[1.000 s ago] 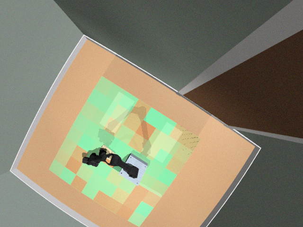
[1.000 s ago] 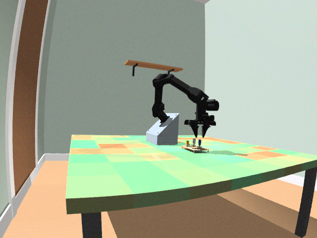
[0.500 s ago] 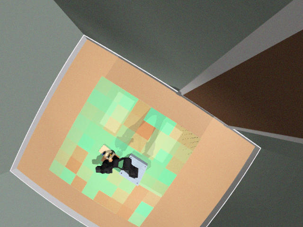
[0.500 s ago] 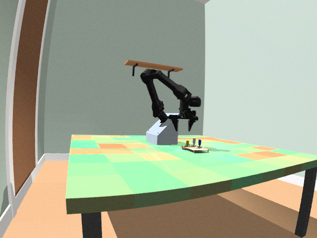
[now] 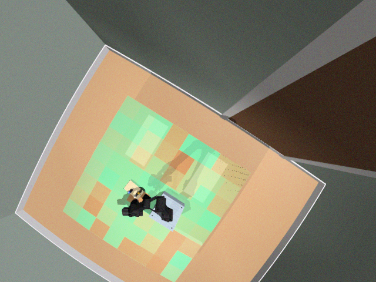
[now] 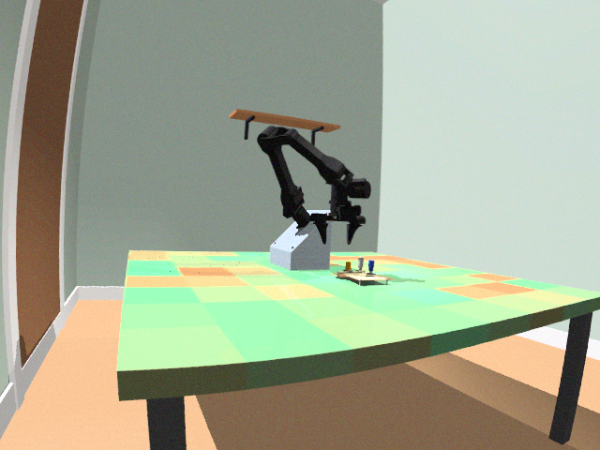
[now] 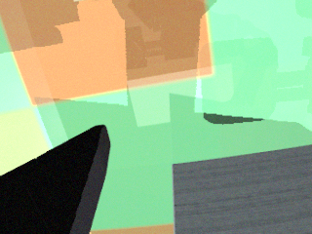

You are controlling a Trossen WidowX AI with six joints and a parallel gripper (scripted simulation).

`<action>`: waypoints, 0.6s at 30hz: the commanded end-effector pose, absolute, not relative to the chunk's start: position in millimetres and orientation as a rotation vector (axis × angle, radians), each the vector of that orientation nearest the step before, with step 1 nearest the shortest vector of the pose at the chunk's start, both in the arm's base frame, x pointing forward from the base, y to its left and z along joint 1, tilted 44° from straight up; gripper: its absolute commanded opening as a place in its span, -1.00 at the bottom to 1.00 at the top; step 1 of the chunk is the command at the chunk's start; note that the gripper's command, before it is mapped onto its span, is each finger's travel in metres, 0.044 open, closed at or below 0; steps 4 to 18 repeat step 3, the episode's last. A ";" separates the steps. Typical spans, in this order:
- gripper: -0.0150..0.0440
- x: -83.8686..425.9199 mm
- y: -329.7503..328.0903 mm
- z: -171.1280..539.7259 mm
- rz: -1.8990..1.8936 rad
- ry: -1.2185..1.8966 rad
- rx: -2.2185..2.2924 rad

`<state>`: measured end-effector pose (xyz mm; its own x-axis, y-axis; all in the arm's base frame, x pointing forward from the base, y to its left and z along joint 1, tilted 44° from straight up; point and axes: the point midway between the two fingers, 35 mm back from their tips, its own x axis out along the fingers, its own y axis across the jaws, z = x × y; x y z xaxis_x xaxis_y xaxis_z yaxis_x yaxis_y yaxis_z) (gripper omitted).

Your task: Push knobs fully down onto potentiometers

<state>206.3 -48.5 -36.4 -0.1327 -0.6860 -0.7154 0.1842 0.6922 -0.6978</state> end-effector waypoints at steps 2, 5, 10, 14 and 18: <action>1.00 206.1 -48.1 -36.8 -0.792 1.529 -0.421; 1.00 206.1 -48.1 -36.8 -0.792 1.529 -0.421; 1.00 206.1 -48.1 -36.8 -0.792 1.529 -0.421; 1.00 206.1 -48.1 -36.8 -0.792 1.529 -0.421; 1.00 206.1 -48.1 -36.8 -0.792 1.529 -0.421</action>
